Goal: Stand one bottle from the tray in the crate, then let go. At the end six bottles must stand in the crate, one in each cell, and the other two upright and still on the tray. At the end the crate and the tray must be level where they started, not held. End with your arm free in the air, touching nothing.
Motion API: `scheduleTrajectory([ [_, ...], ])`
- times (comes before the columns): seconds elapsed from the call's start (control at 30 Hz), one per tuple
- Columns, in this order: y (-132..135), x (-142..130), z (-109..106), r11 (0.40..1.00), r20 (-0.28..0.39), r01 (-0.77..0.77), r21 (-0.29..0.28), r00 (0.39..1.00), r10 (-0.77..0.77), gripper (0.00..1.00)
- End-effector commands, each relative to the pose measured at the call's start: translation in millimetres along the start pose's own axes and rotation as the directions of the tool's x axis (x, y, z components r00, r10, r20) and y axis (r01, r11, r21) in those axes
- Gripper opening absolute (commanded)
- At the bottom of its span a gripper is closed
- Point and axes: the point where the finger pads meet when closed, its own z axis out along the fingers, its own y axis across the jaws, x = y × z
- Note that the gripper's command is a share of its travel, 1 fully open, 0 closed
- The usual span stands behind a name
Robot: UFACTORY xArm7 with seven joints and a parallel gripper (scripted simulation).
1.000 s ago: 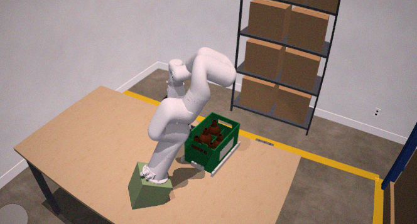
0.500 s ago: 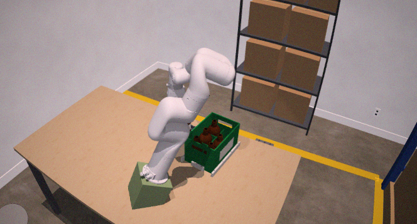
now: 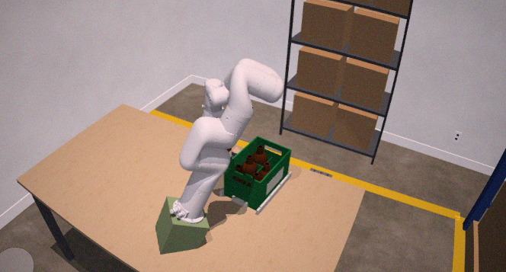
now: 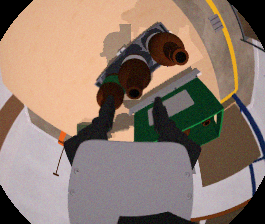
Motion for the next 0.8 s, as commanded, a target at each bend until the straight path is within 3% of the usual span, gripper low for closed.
scheduleTrajectory([
  [0.0, 0.0, 1.4, 1.8, 1.0, -0.004, 0.0, 0.0, 1.0, 0.0, 0.65],
  [0.77, 0.0, 1.4, 3.9, 1.0, -0.004, 0.0, 0.0, 1.0, 0.0, 0.65],
])
